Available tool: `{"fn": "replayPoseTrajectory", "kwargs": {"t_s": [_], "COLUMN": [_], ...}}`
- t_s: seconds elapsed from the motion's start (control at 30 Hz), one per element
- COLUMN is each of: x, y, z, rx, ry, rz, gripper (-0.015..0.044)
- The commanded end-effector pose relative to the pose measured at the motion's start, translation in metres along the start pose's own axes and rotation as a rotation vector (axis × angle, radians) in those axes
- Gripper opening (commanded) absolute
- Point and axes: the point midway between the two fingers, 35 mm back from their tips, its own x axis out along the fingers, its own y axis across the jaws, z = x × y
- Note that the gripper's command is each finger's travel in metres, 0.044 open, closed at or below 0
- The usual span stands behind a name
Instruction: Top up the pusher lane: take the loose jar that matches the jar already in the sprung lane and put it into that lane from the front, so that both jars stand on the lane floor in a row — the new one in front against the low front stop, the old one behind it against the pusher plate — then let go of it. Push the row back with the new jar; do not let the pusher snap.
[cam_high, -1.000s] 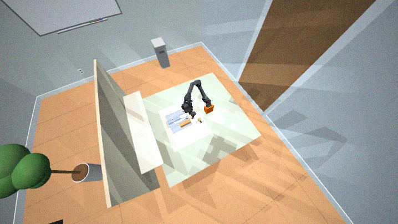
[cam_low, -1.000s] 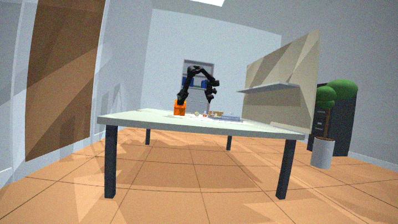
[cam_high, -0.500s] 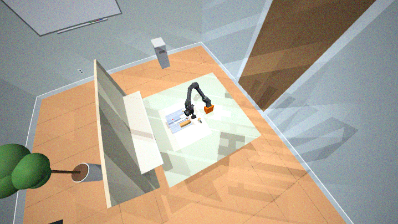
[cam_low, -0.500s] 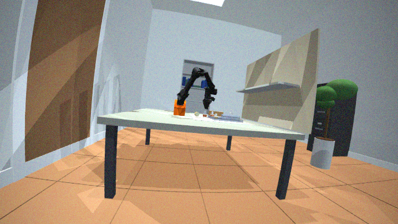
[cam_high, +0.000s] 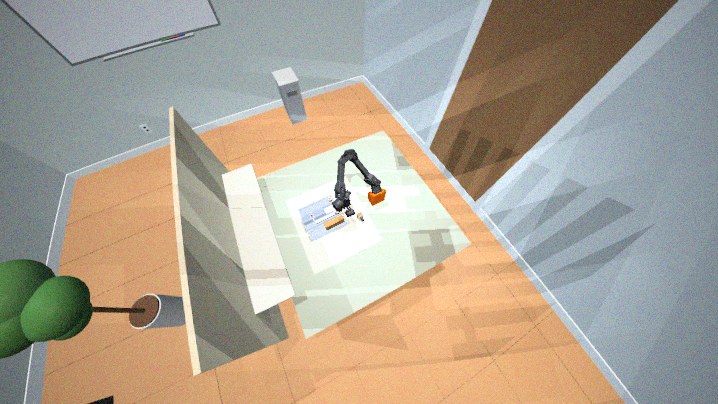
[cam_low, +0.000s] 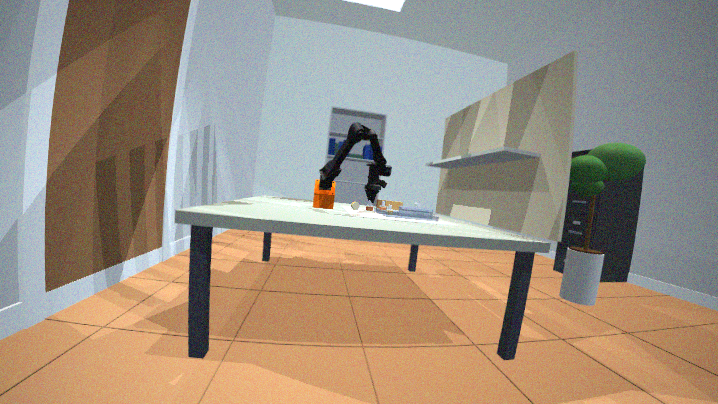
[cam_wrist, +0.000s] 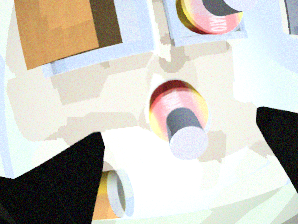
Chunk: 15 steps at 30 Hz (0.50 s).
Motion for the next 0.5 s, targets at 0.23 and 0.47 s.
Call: {"fn": "replayPoseTrajectory", "kwargs": {"t_s": [0.23, 0.47], "x": [0.019, 0.030], "y": [-0.001, -0.001], "z": [-0.004, -0.004], "rx": [-0.011, -0.011], "ry": [0.009, 0.009], "rz": [-0.008, -0.009], "gripper": [0.0440, 0.0440]}}
